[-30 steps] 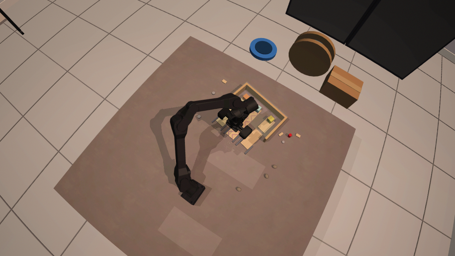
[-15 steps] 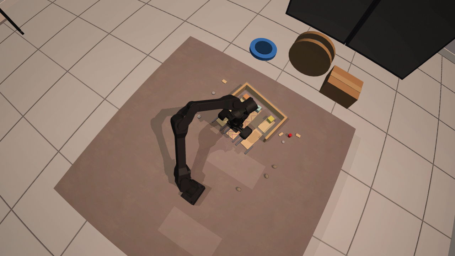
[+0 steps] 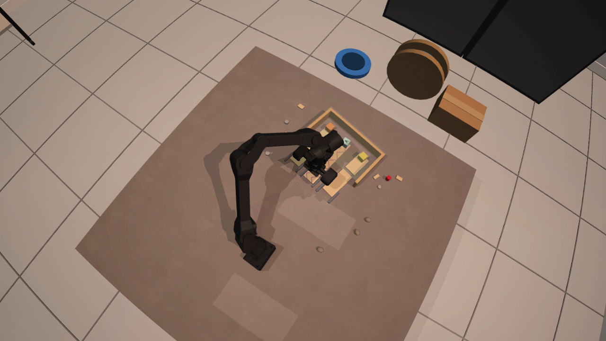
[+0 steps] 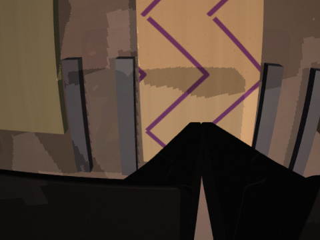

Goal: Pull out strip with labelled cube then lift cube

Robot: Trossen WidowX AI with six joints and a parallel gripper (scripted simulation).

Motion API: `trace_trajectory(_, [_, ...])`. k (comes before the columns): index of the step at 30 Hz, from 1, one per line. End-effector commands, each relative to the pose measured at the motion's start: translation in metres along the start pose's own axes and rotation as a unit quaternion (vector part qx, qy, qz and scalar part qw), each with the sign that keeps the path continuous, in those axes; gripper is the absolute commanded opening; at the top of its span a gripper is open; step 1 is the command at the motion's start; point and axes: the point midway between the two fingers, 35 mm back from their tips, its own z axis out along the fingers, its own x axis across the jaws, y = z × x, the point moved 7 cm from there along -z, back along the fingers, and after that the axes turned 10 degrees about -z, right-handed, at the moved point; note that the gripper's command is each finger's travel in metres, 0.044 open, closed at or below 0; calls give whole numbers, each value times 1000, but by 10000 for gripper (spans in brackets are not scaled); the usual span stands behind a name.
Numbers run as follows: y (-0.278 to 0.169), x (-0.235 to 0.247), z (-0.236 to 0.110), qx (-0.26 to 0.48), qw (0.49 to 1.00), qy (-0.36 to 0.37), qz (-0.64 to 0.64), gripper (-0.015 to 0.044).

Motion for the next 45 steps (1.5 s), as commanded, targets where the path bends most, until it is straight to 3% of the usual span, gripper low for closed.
trace_trajectory(1, [-1,-1,7,1,1000,2,4,0])
trace_trajectory(13, [-2,-2,25,1,1000,3,4,0])
trace_trajectory(45, [-2,-1,27,1,1000,3,4,0])
